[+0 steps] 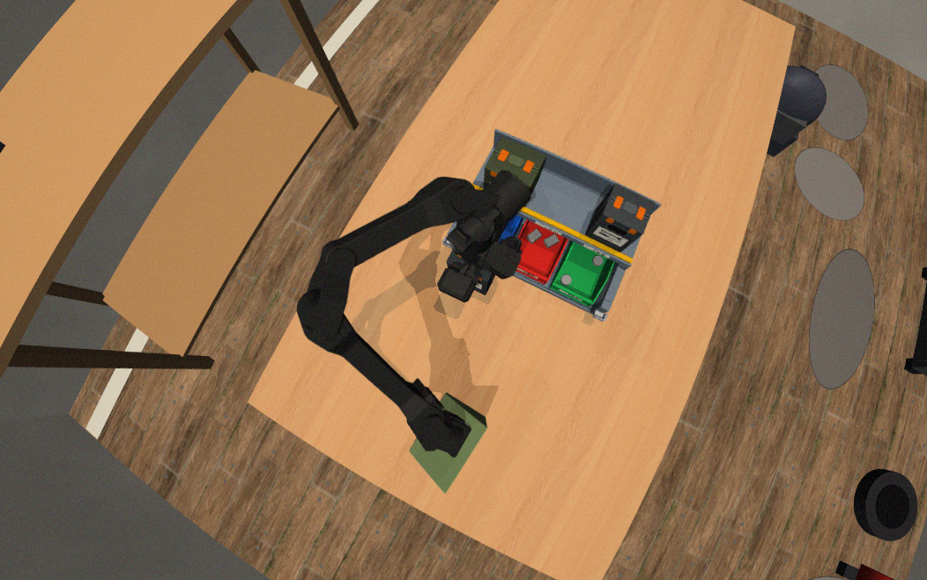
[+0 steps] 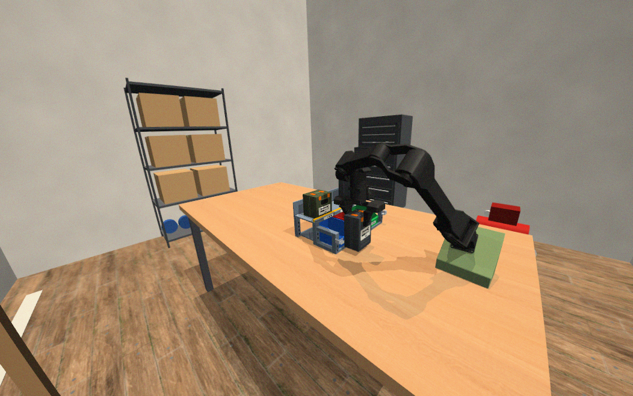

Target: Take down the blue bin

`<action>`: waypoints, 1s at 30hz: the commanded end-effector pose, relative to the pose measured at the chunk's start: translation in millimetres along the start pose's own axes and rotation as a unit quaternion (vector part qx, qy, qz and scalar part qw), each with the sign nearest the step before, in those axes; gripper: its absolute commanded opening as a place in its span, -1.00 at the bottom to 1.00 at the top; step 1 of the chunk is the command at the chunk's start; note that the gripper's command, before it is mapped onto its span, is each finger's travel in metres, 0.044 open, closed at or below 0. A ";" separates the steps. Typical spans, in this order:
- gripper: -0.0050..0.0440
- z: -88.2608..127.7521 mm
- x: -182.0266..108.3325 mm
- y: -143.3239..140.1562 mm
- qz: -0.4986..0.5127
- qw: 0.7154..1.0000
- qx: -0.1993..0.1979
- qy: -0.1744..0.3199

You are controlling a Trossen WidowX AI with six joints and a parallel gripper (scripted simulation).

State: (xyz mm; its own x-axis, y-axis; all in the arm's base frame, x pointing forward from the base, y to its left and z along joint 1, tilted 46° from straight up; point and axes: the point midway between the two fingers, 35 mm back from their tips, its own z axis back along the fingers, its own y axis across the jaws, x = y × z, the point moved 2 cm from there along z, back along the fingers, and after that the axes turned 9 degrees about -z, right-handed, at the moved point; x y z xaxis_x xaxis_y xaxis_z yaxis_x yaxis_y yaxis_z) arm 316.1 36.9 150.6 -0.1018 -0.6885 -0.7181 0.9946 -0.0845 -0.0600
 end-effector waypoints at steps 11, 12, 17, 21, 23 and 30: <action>-0.80 12.9 -2.2 0.3 0.004 1.000 0.021 -0.001; -0.80 12.9 -2.2 0.3 0.004 1.000 0.021 -0.001; -0.80 12.9 -2.2 0.3 0.004 1.000 0.021 -0.001; -0.80 7.8 -2.9 0.6 0.006 1.000 0.013 -0.001; -0.80 11.2 -2.4 0.4 0.005 1.000 0.018 -0.001; -0.80 12.9 -2.2 0.3 0.004 1.000 0.021 -0.001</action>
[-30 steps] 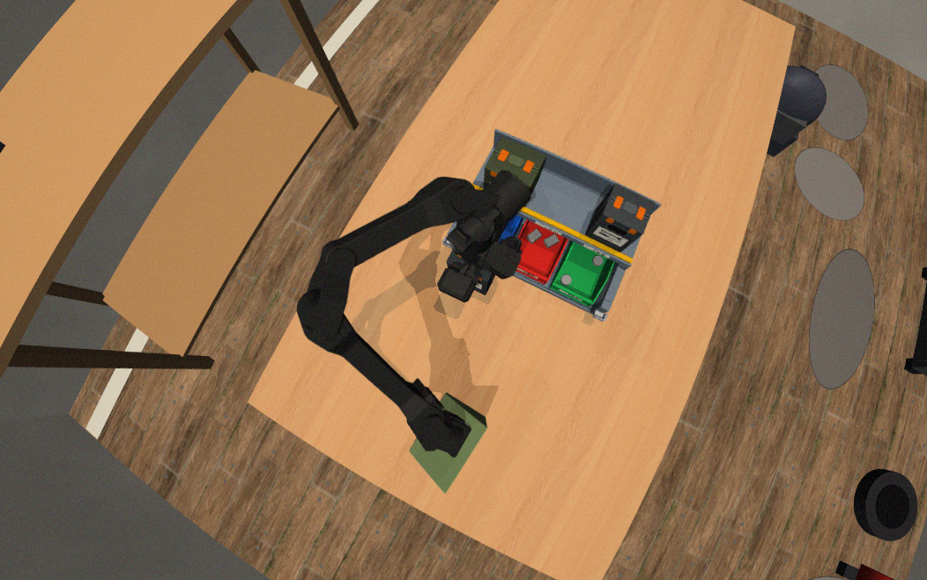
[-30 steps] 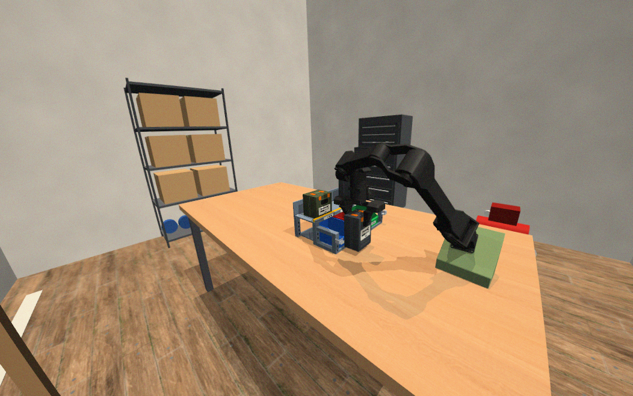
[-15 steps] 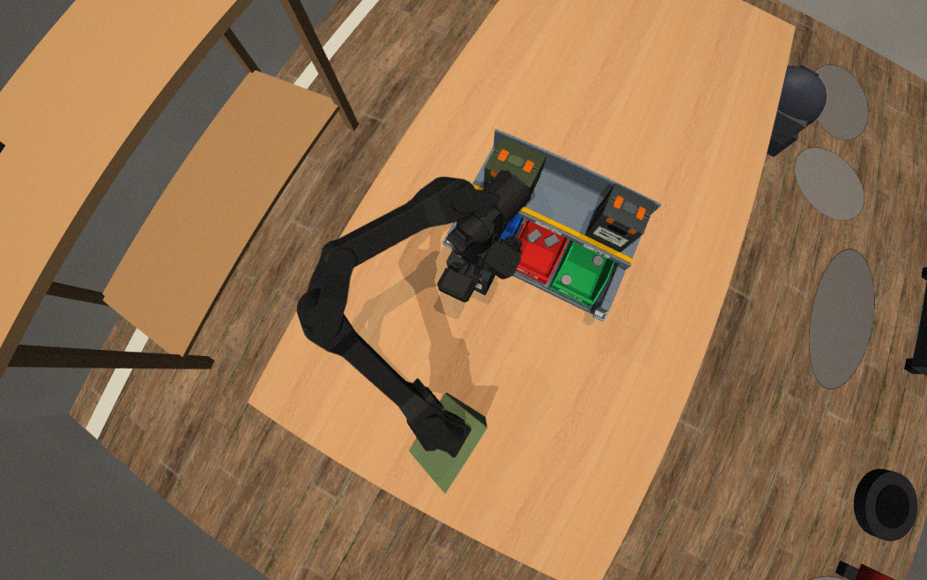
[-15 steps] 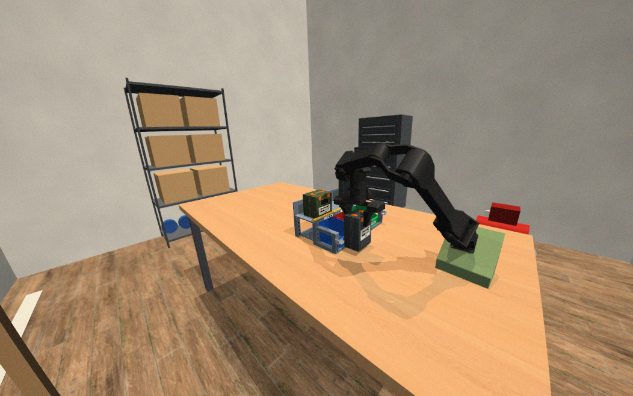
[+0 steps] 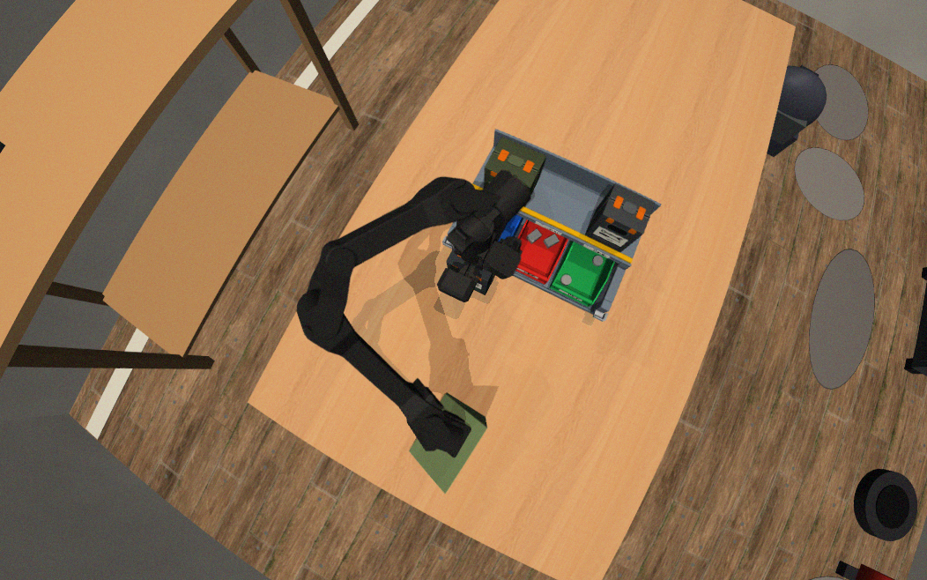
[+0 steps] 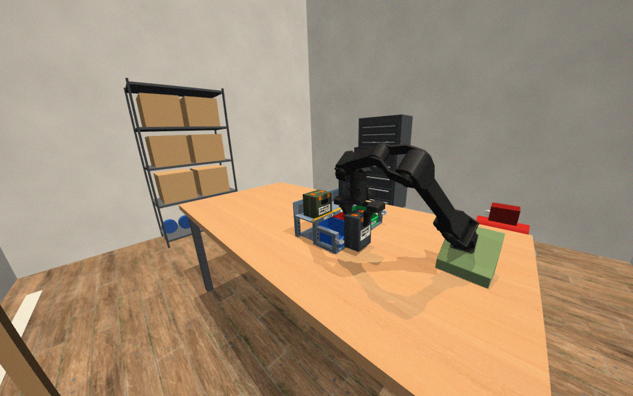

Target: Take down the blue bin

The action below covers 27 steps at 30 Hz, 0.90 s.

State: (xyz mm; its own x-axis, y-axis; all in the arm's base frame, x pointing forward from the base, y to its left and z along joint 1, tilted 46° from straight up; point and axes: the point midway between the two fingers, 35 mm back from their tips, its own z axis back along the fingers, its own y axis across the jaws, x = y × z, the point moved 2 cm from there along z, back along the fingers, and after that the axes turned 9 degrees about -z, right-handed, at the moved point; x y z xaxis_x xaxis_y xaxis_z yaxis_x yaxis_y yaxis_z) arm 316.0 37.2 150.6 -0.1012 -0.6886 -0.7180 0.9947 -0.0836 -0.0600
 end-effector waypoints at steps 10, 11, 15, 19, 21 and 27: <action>-0.80 11.3 -2.2 0.5 0.004 1.000 0.018 -0.001; -0.80 13.0 -2.0 0.4 0.004 1.000 0.021 -0.001; -0.80 13.0 -2.0 0.4 0.004 1.000 0.021 -0.001; -0.80 13.0 -2.0 0.4 0.004 1.000 0.021 -0.001; -0.80 13.0 -2.0 0.4 0.004 1.000 0.021 -0.001; -0.80 11.3 -2.2 0.5 0.004 1.000 0.018 -0.001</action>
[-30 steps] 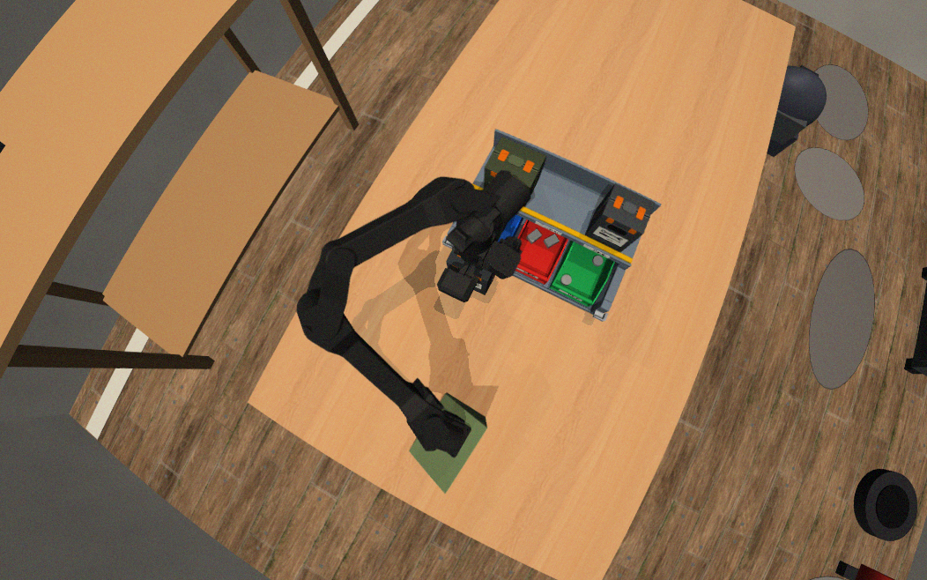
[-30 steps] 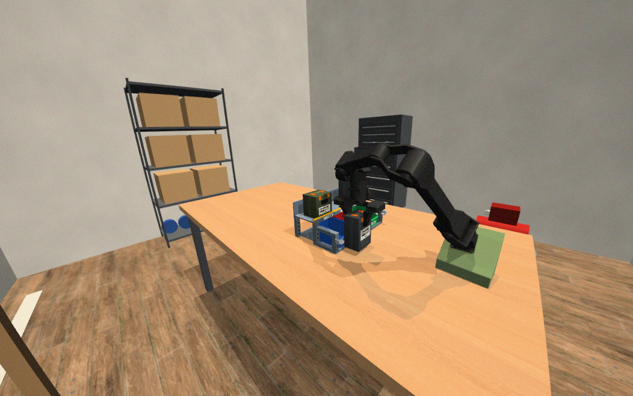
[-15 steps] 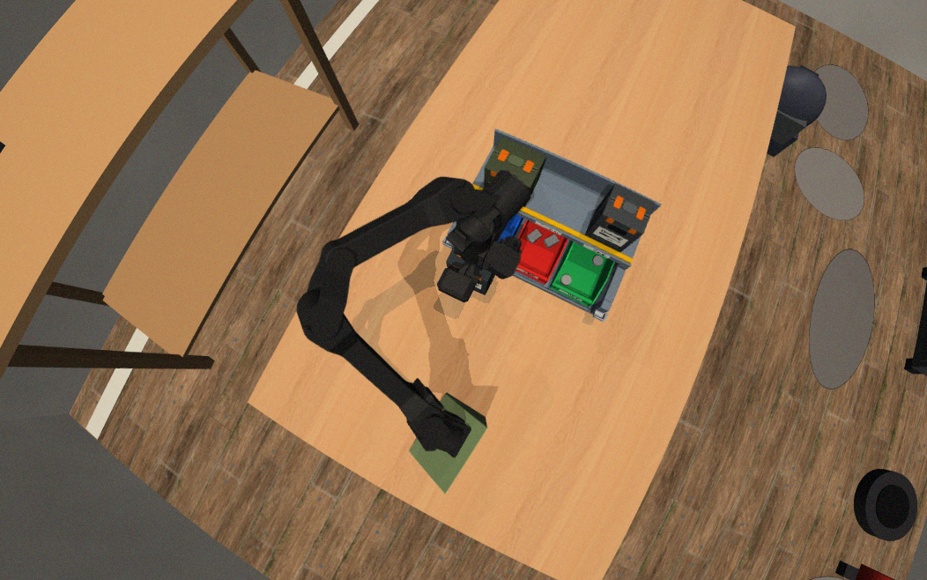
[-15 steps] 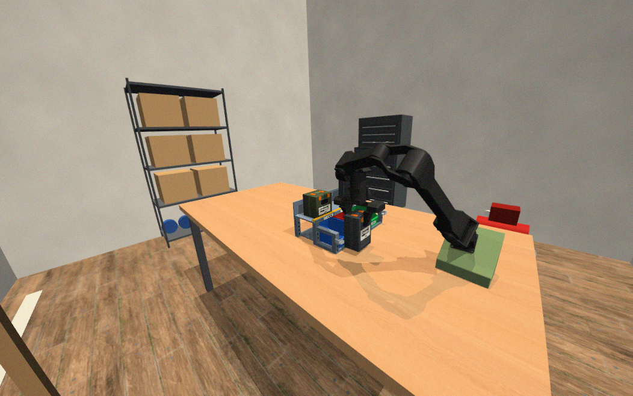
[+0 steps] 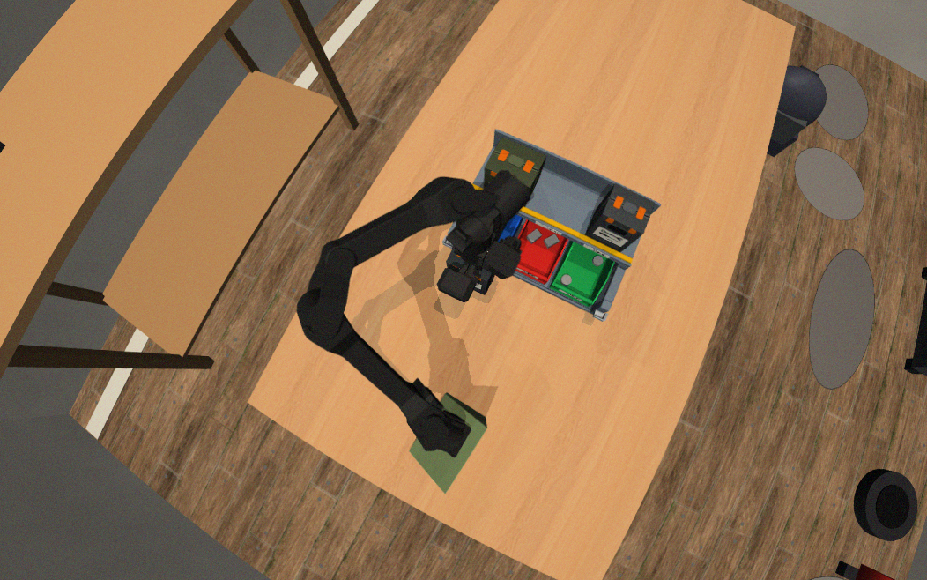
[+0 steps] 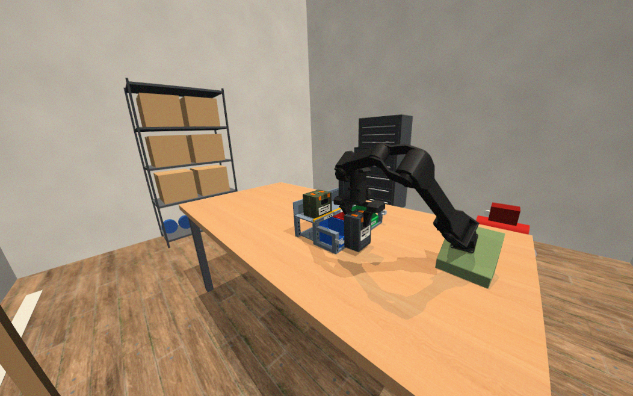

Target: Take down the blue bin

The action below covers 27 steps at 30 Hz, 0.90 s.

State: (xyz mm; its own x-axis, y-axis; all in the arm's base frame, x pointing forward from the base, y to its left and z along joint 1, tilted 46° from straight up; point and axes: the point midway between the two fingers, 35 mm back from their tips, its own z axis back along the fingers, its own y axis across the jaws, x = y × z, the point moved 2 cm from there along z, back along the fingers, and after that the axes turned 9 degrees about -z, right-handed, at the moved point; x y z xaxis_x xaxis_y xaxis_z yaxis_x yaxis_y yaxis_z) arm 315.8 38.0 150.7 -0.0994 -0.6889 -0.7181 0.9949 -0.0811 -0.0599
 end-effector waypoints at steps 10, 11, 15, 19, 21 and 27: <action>-0.80 13.6 -1.4 0.6 0.003 1.000 0.022 -0.001; -0.80 13.6 -1.4 0.6 0.003 1.000 0.022 -0.001; -0.80 8.5 -2.1 0.9 0.004 1.000 0.014 -0.001; -0.80 13.6 -1.4 0.6 0.003 1.000 0.022 -0.001; -0.80 13.6 -1.4 0.6 0.003 1.000 0.022 -0.001; -0.80 13.6 -1.4 0.6 0.003 1.000 0.022 -0.001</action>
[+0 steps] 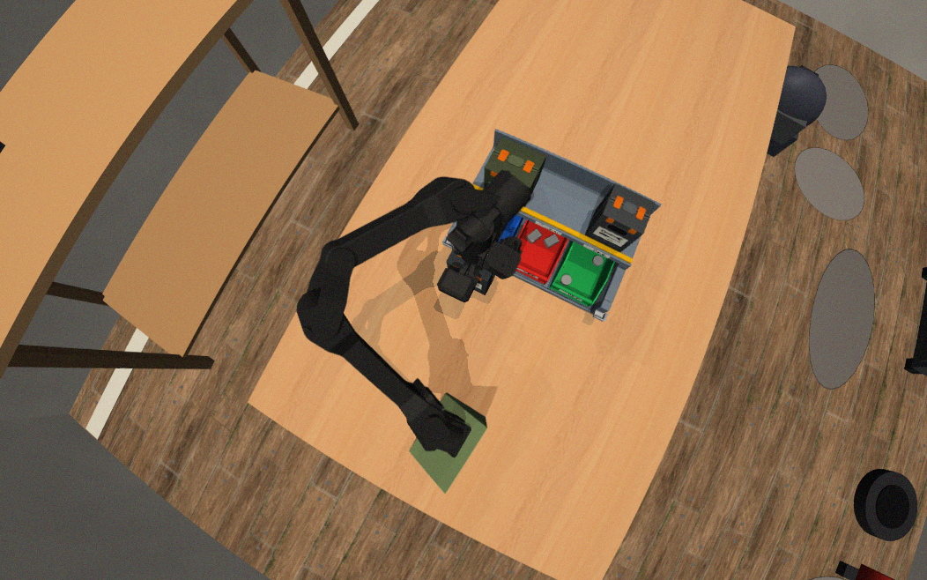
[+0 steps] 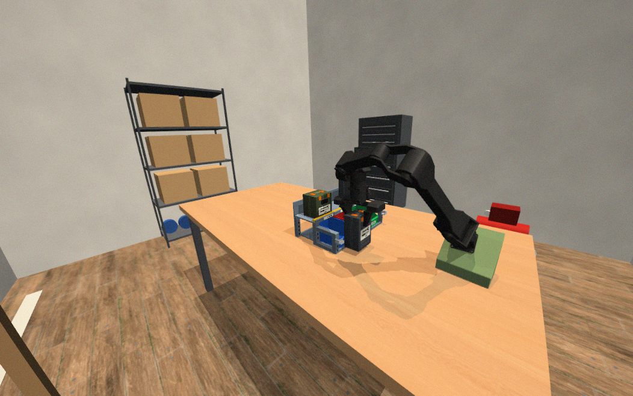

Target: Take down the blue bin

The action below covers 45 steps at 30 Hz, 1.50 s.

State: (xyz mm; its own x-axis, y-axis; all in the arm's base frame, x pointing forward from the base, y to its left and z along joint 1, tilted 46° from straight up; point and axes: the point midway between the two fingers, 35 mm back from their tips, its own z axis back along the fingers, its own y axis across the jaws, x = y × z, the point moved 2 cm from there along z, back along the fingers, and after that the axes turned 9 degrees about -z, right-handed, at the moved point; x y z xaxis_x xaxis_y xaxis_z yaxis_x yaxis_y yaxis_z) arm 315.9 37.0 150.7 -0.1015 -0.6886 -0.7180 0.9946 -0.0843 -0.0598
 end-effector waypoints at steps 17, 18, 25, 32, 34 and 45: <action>-0.80 12.8 -2.1 0.5 0.004 1.000 0.021 -0.001; -0.80 12.8 -2.1 0.5 0.004 1.000 0.021 -0.001; -0.80 12.8 -2.1 0.5 0.004 1.000 0.021 -0.001; -0.80 12.8 -2.1 0.5 0.004 1.000 0.021 -0.001; -0.80 12.8 -2.1 0.5 0.004 1.000 0.021 -0.001; -0.80 12.8 -2.1 0.5 0.004 1.000 0.021 -0.001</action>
State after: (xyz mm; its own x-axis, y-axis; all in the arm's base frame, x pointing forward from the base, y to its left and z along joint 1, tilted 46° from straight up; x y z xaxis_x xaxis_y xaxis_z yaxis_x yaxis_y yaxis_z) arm 315.9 37.6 150.7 -0.1002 -0.6888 -0.7180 0.9948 -0.0824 -0.0597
